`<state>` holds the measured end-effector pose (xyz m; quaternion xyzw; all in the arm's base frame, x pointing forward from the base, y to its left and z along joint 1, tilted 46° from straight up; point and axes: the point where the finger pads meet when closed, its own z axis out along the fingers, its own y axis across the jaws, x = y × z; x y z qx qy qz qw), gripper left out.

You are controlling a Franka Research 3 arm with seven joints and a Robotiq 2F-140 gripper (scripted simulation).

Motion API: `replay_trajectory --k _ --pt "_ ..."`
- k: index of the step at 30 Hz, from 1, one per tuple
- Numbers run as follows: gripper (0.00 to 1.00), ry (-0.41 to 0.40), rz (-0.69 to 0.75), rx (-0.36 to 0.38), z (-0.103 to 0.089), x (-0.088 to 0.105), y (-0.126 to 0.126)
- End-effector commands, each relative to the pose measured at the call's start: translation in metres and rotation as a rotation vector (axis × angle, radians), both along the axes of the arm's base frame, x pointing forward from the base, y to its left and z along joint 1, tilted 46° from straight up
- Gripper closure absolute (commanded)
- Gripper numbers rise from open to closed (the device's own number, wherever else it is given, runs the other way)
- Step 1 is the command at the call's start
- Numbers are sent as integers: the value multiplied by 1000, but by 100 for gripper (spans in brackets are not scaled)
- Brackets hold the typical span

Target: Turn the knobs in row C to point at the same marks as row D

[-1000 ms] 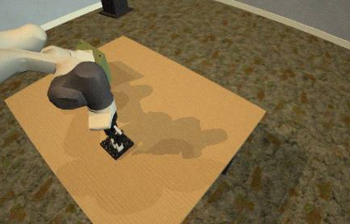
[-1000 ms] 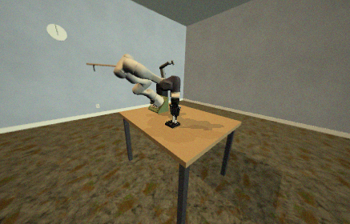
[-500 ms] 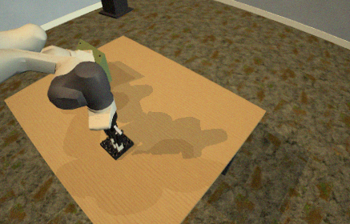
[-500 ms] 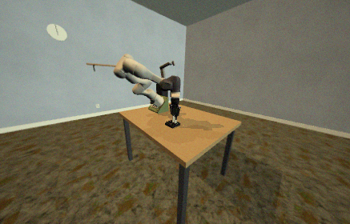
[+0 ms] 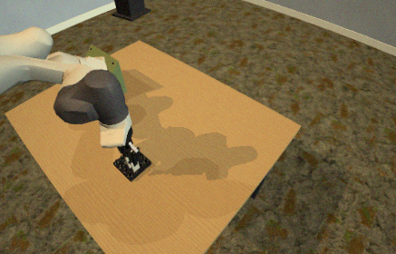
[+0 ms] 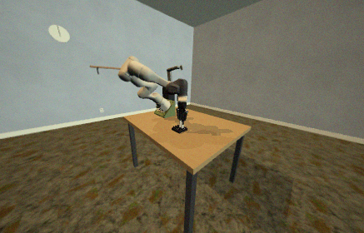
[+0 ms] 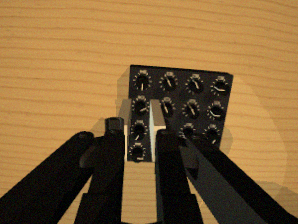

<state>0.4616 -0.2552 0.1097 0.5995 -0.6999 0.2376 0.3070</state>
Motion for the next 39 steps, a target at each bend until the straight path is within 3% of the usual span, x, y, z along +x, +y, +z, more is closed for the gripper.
replay_trajectory --k 1,39 --pt "88 -2 0 1 -2 -1 0" --pt "88 -2 0 1 -6 -1 -5"
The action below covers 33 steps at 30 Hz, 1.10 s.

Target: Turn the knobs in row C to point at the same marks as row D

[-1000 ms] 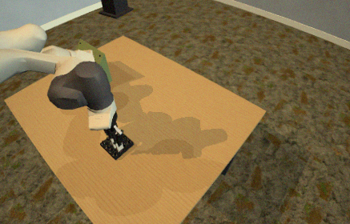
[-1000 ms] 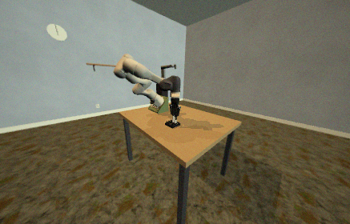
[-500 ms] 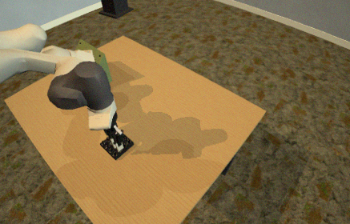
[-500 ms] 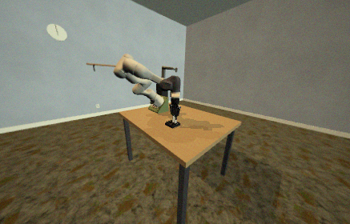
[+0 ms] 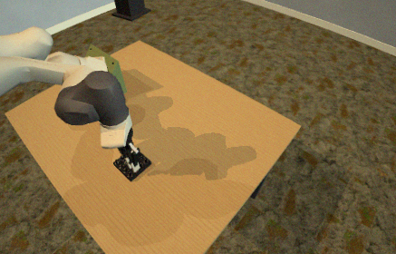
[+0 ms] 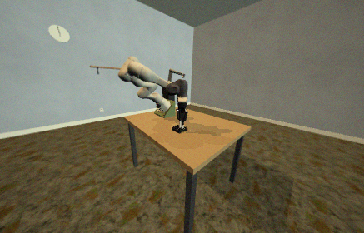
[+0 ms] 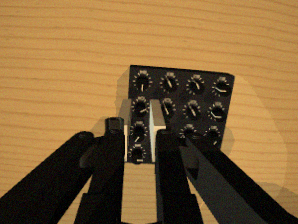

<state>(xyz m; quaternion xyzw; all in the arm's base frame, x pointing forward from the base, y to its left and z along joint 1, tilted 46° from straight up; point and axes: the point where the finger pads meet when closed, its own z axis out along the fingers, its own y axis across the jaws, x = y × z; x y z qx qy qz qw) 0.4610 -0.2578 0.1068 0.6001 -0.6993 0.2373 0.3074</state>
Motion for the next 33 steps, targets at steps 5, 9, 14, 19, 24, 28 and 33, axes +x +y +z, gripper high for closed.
replay_trajectory --k 5,9,14,19,24,28,33 --pt "88 -3 -1 1 -6 -1 -5" --pt "88 -3 -1 1 -8 -2 -7" --pt "88 -3 -1 1 -8 -2 -7" --pt "88 -3 -1 1 -9 -2 -8" --pt "88 -3 -1 1 -9 -2 -8" --pt "88 -3 -1 1 -9 -2 -8" --pt "88 -3 -1 1 -9 -2 -8"
